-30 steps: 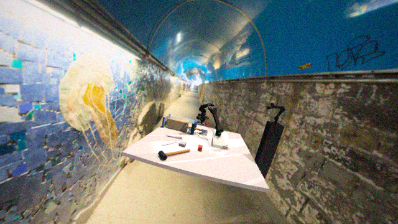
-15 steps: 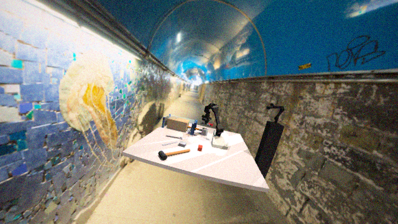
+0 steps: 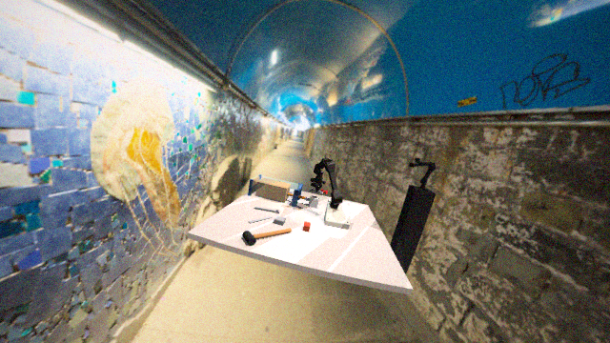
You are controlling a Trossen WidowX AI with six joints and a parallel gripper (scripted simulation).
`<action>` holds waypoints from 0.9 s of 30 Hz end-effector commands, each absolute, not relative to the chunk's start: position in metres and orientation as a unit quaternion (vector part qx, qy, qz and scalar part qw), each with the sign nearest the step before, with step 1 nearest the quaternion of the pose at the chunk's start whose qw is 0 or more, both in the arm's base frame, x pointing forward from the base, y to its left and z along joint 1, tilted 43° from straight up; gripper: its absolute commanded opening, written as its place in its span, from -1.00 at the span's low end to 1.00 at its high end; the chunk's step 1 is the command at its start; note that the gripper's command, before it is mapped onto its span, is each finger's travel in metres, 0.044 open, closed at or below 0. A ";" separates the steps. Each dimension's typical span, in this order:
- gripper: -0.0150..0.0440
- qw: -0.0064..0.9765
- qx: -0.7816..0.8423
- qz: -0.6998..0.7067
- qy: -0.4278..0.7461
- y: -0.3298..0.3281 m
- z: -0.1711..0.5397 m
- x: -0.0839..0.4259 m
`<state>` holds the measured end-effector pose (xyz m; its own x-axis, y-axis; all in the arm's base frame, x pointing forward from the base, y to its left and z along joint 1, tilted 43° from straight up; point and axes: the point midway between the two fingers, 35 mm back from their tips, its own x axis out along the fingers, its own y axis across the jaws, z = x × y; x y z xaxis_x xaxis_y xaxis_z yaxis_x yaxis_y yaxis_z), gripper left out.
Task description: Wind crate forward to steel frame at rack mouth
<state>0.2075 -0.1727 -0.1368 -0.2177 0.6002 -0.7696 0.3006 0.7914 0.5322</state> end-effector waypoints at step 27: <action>-0.49 0.580 0.095 -0.014 0.809 -0.177 -0.132 0.213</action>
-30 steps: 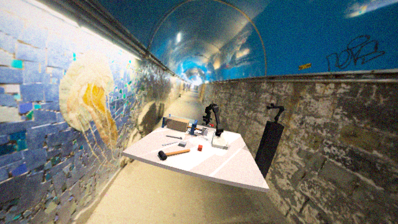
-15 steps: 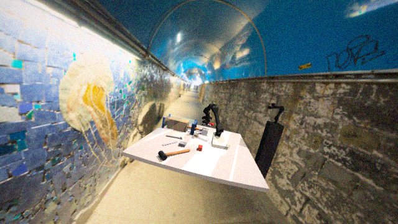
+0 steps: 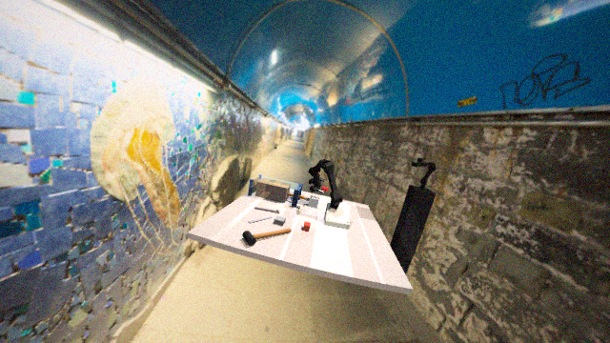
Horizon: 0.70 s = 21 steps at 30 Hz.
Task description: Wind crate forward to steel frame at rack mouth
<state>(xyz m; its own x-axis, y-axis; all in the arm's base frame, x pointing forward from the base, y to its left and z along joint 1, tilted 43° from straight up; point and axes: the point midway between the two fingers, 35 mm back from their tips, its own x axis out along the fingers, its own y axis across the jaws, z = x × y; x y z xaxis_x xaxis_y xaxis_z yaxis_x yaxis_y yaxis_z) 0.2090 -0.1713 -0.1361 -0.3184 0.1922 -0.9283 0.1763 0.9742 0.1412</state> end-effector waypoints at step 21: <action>-0.49 0.572 -0.046 -0.114 0.811 -0.175 -0.132 0.213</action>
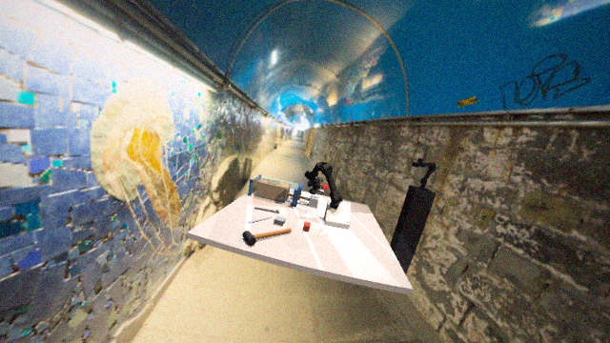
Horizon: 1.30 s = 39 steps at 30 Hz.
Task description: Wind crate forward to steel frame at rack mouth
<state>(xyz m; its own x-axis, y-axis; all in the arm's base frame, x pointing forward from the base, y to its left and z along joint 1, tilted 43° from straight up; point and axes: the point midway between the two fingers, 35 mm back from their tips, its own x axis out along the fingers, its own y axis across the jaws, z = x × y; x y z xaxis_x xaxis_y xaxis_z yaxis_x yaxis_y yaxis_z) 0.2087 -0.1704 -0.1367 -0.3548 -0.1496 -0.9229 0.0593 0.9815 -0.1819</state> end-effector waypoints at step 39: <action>-0.49 0.514 -0.296 -0.286 0.753 -0.173 -0.133 0.212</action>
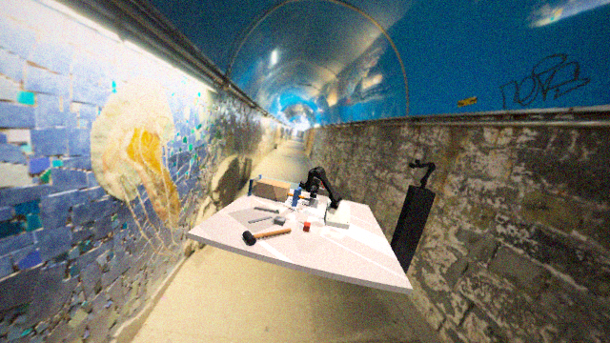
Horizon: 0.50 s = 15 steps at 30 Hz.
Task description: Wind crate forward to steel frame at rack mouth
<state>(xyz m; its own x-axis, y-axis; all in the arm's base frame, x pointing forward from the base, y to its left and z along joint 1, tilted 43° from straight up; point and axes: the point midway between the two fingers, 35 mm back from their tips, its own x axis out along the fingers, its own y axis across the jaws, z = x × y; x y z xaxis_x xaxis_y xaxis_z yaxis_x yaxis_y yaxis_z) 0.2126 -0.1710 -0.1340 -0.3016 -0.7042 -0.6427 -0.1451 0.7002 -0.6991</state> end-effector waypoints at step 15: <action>-0.49 0.515 -0.293 -0.277 0.756 -0.154 -0.125 0.195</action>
<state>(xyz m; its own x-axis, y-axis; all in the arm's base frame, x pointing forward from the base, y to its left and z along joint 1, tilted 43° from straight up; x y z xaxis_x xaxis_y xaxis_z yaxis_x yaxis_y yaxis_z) 0.2017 -0.1604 -0.1331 -0.3009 -0.7235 -0.6213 -0.1636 0.6810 -0.7138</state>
